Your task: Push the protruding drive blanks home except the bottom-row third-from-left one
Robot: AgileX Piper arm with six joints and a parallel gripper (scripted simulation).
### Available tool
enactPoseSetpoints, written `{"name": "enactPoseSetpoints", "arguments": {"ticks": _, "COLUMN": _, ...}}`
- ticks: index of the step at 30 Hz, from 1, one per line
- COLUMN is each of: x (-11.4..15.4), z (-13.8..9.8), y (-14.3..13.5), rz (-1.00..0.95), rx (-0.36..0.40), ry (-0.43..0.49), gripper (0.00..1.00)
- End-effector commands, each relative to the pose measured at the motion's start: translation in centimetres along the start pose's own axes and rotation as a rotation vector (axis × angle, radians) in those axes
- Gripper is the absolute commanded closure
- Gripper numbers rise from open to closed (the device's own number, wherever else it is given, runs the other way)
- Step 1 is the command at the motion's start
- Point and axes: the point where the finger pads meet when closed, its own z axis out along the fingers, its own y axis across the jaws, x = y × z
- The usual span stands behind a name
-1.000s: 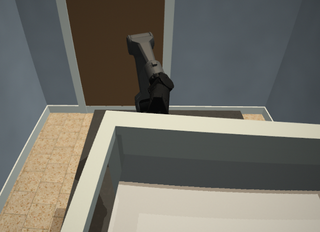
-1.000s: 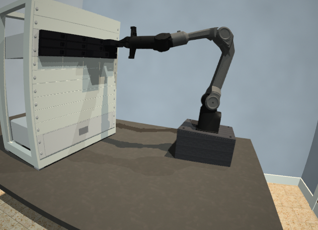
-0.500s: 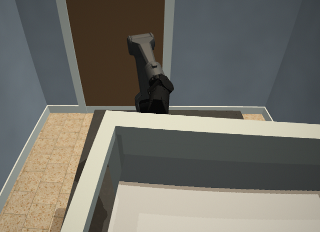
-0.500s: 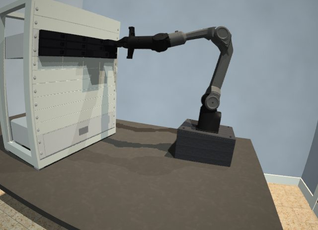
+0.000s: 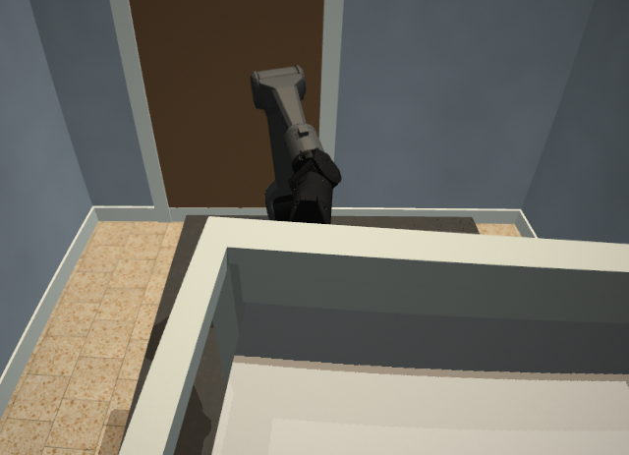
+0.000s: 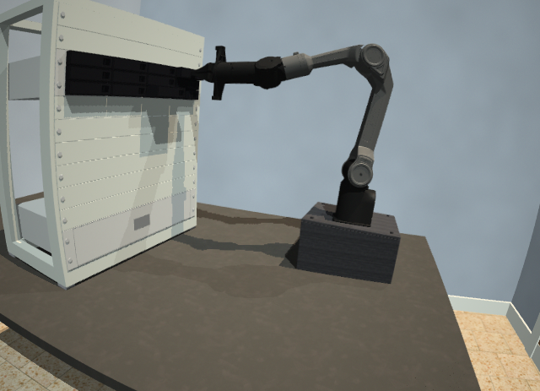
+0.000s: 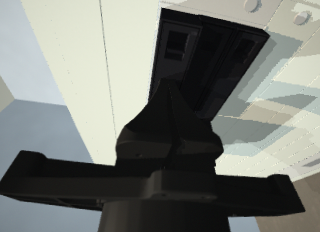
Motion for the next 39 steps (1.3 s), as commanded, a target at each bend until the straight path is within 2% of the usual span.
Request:
{"name": "enactPoseSetpoints", "arguments": {"ticks": 1, "x": -0.03, "z": 0.17, "y": -0.15, "rz": 0.0, "rx": 0.004, "ry": -0.001, "gripper": 1.0}}
{"name": "enactPoseSetpoints", "arguments": {"ticks": 39, "x": -0.04, "z": 0.83, "y": -0.25, "rz": 0.0, "rx": 0.004, "ry": -0.001, "gripper": 1.0}}
